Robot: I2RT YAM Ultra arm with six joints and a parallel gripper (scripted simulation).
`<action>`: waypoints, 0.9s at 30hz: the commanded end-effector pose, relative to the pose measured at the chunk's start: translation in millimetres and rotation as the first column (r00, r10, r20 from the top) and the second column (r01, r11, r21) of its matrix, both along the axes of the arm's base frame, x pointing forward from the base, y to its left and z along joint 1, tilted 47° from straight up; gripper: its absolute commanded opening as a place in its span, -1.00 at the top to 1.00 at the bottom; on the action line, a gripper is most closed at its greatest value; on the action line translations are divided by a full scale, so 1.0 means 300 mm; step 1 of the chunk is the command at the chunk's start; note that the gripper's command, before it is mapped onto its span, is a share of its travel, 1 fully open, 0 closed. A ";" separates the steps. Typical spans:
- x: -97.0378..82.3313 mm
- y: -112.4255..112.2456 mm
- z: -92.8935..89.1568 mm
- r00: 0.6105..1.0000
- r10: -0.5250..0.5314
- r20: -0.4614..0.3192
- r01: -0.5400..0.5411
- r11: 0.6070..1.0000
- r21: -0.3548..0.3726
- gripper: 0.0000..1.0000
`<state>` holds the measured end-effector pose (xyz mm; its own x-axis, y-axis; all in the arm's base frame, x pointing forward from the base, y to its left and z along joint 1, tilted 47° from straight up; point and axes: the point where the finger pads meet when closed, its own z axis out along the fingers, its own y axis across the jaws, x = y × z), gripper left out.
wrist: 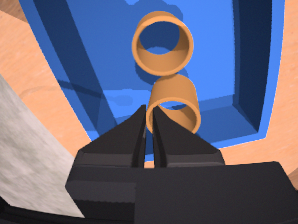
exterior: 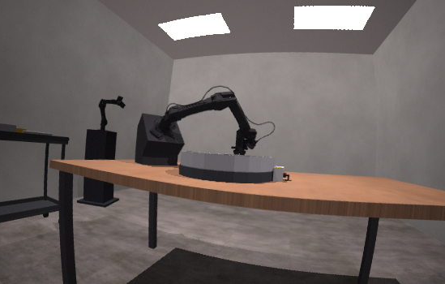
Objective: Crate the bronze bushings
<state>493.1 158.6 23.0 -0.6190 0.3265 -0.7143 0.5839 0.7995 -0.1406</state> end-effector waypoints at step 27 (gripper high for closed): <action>-0.016 0.043 0.025 0.999 0.036 0.018 -0.036 0.999 0.006 1.00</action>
